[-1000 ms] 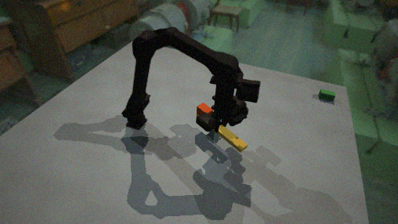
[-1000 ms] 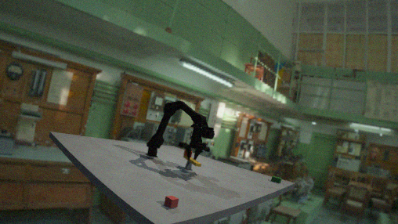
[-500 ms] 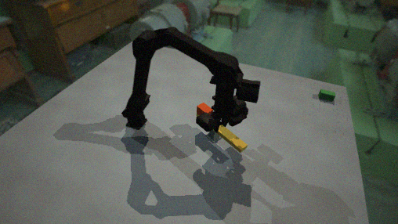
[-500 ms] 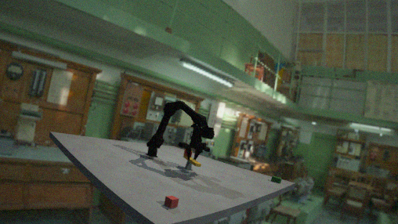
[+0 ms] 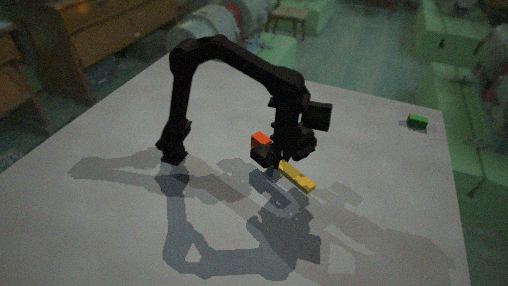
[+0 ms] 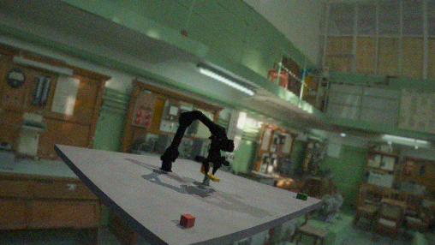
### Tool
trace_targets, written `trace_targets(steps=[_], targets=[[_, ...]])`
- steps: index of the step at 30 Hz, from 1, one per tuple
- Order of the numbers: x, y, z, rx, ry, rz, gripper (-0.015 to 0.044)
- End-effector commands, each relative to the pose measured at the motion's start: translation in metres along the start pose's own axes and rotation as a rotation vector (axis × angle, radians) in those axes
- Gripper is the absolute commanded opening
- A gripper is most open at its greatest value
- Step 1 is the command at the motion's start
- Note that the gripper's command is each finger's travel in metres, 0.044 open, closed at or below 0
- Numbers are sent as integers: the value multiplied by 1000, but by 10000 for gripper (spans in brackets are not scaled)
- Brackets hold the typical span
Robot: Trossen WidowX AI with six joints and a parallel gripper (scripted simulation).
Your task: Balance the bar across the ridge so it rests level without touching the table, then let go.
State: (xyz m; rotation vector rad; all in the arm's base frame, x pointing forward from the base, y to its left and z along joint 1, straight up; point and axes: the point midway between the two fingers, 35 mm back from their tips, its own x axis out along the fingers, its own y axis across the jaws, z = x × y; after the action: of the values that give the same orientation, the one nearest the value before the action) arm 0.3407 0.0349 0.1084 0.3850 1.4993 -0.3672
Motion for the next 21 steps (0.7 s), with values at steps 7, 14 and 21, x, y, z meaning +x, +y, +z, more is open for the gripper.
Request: trace_targets(steps=[7, 14, 21], targets=[[0, 0, 0, 0, 0, 0, 171], [0, 0, 0, 0, 0, 0, 172], [0, 0, 0, 0, 0, 0, 185]])
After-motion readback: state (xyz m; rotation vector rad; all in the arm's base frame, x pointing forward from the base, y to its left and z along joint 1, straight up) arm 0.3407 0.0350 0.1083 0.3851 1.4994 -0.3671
